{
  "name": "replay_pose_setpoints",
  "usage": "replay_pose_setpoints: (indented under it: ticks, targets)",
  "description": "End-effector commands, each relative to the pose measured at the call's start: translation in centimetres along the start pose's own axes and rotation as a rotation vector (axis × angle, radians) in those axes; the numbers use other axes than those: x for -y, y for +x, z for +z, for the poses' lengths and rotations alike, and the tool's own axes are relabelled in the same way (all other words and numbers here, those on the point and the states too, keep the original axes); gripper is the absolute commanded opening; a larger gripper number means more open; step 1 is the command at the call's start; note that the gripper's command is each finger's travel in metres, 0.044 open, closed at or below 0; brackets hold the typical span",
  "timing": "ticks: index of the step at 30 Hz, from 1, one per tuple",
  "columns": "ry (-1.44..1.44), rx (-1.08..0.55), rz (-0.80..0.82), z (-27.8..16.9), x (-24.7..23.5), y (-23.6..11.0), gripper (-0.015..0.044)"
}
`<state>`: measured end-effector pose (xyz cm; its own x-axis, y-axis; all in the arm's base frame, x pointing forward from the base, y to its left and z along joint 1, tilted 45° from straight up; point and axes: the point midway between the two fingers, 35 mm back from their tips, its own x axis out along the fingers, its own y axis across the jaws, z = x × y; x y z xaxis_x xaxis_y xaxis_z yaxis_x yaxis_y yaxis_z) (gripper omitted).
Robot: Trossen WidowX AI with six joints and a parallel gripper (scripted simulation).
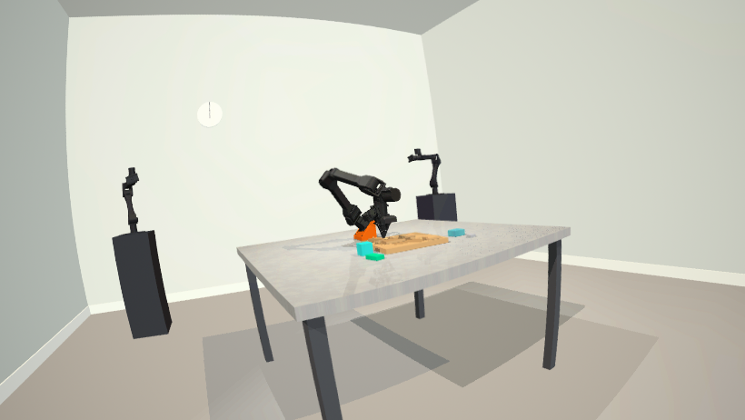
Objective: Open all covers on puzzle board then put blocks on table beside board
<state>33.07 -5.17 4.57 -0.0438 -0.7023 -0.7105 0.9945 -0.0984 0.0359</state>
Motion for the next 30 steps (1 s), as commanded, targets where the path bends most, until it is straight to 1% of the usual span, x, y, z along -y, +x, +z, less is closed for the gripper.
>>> replay_pose_setpoints:
  ticks: [1,12,30]
  targets:
    - [-0.005,0.003,0.001,0.0,0.0,0.5,0.0000]
    - [-0.005,0.005,0.001,0.1,0.1,1.5,0.0000]
    - [-0.004,0.005,0.002,0.7,-1.8,1.6,0.0000]
